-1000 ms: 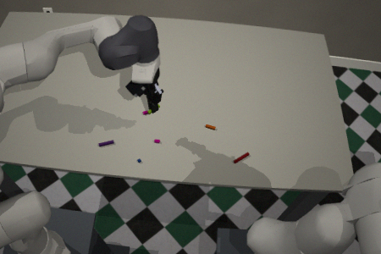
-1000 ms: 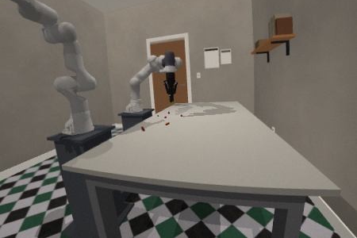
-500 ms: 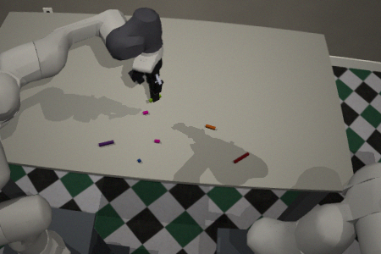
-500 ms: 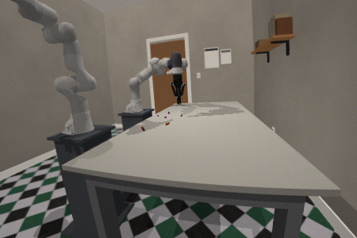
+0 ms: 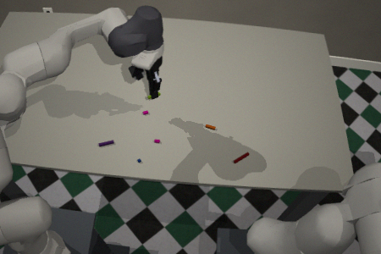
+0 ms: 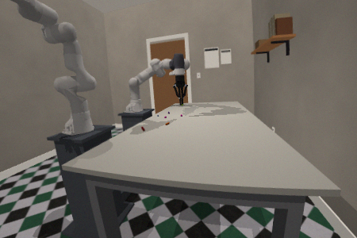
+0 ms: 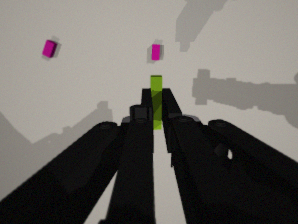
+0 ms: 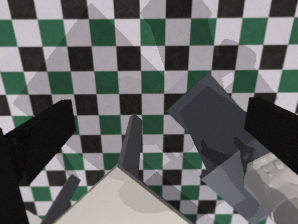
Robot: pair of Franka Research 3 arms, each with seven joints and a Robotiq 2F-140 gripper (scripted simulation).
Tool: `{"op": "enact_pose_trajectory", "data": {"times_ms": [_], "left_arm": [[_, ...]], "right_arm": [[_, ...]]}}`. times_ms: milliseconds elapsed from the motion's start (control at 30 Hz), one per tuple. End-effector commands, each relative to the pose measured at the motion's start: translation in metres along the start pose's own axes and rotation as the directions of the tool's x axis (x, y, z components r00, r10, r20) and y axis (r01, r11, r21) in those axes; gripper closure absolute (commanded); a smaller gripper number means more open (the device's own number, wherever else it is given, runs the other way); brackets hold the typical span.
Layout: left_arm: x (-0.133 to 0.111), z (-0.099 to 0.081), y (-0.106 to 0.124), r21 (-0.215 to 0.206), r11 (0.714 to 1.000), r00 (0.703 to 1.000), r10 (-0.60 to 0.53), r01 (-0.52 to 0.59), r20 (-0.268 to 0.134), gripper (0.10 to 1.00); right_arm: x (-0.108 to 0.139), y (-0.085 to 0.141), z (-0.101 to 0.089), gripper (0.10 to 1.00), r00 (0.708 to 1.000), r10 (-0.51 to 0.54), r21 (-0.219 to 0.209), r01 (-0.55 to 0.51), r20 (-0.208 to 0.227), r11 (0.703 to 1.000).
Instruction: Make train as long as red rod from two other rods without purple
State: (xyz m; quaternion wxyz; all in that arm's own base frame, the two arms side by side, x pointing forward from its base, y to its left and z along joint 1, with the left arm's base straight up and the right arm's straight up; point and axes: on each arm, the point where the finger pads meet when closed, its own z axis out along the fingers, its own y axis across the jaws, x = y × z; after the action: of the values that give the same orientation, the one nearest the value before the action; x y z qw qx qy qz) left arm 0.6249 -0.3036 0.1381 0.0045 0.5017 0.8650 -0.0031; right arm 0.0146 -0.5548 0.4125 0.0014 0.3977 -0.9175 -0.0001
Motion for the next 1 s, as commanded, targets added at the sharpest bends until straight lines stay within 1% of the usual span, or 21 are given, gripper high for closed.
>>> {"op": "enact_pose_trajectory", "data": {"times_ms": [0, 400, 533, 700, 767, 967], "left_arm": [[0.003, 0.002, 0.001, 0.0, 0.999, 0.999, 0.049, -0.049, -0.011, 0.974], [0.003, 0.002, 0.001, 0.0, 0.999, 0.999, 0.049, -0.049, -0.011, 0.974], [0.003, 0.005, 0.001, 0.0, 0.999, 0.999, 0.049, -0.049, -0.011, 0.974], [0.003, 0.019, 0.001, 0.0, 0.999, 0.999, 0.05, -0.05, -0.011, 0.974], [0.003, 0.019, 0.001, 0.0, 0.999, 0.999, 0.05, -0.05, -0.011, 0.974], [0.002, 0.044, 0.002, 0.0, 0.999, 0.999, 0.05, -0.05, -0.011, 0.974]], "right_arm": [[-0.001, 0.0, 0.0, 0.098, 1.0, 0.006, 0.001, -0.006, 0.002, 1.0], [-0.001, 0.0, 0.0, 0.098, 1.0, 0.006, 0.001, -0.006, 0.002, 1.0], [-0.001, 0.0, 0.0, 0.098, 1.0, 0.006, 0.001, -0.006, 0.002, 1.0], [-0.001, 0.0, 0.0, 0.098, 1.0, 0.006, 0.001, -0.006, 0.002, 1.0], [-0.001, 0.0, 0.0, 0.098, 1.0, 0.006, 0.001, -0.006, 0.002, 1.0], [-0.001, 0.0, 0.0, 0.098, 1.0, 0.006, 0.001, -0.006, 0.002, 1.0]]}}
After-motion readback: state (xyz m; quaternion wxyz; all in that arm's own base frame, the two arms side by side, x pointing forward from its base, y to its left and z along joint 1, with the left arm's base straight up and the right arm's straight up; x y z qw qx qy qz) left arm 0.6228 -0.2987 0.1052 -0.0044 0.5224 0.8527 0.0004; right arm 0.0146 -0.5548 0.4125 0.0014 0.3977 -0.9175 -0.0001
